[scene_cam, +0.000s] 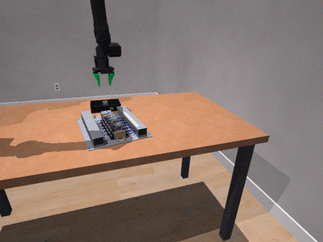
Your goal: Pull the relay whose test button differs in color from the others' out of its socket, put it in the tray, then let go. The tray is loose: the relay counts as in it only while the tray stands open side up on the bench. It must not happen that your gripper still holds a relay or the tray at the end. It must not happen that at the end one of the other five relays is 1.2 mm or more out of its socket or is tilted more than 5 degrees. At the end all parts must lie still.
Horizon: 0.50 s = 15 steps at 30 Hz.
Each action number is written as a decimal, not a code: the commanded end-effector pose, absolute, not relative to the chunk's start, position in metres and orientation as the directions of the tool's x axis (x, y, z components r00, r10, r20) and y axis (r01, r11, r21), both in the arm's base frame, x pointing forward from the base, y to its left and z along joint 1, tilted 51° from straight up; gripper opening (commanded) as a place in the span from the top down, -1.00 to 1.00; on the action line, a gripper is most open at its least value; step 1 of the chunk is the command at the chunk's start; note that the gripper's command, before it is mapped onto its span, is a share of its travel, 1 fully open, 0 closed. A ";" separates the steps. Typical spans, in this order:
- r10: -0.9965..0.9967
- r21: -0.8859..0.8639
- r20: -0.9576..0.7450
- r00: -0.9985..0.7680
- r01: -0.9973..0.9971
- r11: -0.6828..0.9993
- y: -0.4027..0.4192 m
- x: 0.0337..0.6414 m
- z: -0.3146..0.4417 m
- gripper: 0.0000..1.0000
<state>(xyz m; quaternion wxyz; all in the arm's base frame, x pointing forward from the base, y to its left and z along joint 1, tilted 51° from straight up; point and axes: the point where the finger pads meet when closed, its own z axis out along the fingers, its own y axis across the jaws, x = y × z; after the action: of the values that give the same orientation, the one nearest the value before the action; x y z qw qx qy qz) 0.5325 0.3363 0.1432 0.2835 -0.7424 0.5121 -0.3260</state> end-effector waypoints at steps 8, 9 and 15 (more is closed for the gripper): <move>-0.946 -0.746 0.191 0.261 -0.588 -0.313 0.334 0.522 0.145 -0.17; -0.946 -0.744 0.193 0.260 -0.590 -0.314 0.333 0.523 0.143 -0.17; -0.947 -0.741 0.197 0.256 -0.594 -0.314 0.330 0.526 0.140 -0.17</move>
<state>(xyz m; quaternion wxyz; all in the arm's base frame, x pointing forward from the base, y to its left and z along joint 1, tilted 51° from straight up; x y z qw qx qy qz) 0.5262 0.3359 0.1433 0.2808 -0.7436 0.5133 -0.3236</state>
